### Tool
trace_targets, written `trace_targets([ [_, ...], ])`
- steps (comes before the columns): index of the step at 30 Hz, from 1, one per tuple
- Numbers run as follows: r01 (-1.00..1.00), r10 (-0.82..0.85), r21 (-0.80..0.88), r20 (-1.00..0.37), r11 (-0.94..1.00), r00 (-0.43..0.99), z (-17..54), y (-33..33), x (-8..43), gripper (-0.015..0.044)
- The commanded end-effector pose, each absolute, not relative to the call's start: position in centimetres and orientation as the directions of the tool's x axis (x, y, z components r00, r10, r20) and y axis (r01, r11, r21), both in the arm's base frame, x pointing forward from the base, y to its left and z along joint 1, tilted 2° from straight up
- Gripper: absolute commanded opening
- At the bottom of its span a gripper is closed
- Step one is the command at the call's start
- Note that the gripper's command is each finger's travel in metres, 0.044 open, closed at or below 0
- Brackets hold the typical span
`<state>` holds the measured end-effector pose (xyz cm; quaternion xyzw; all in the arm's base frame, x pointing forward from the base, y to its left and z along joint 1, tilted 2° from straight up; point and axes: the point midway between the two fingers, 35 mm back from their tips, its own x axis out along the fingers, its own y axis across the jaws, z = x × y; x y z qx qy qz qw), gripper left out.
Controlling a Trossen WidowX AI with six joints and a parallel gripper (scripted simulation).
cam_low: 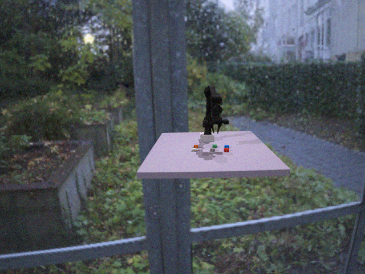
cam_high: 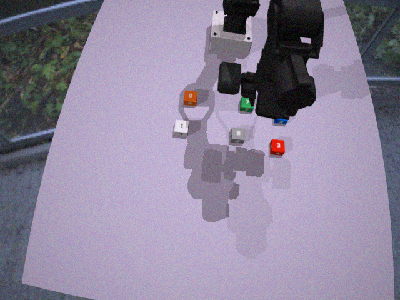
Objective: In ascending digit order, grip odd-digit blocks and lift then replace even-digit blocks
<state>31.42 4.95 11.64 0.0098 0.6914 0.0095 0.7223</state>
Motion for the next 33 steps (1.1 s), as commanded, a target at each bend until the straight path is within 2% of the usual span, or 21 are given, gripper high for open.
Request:
trace_targets([
  [1, -0.022, 0.033, 0.032, -0.999, 0.999, 0.04, 11.7, 10.2, 29.0, 0.012],
  [5, -0.021, 0.037, 0.037, -0.999, 0.999, 0.038, 11.7, 14.2, 26.2, 0.012],
  [9, -0.021, 0.038, 0.037, -0.999, 0.999, 0.037, 11.7, 14.4, 26.1, 0.012],
  [16, -0.021, 0.038, 0.037, -0.999, 0.999, 0.037, 3.9, 14.7, 26.4, 0.0304],
  [20, -0.021, 0.038, 0.037, -0.999, 0.999, 0.037, 3.6, 14.7, 26.4, 0.04],
  [33, -0.021, 0.038, 0.037, -0.999, 0.999, 0.037, 1.8, 14.8, 26.5, 0.04],
])
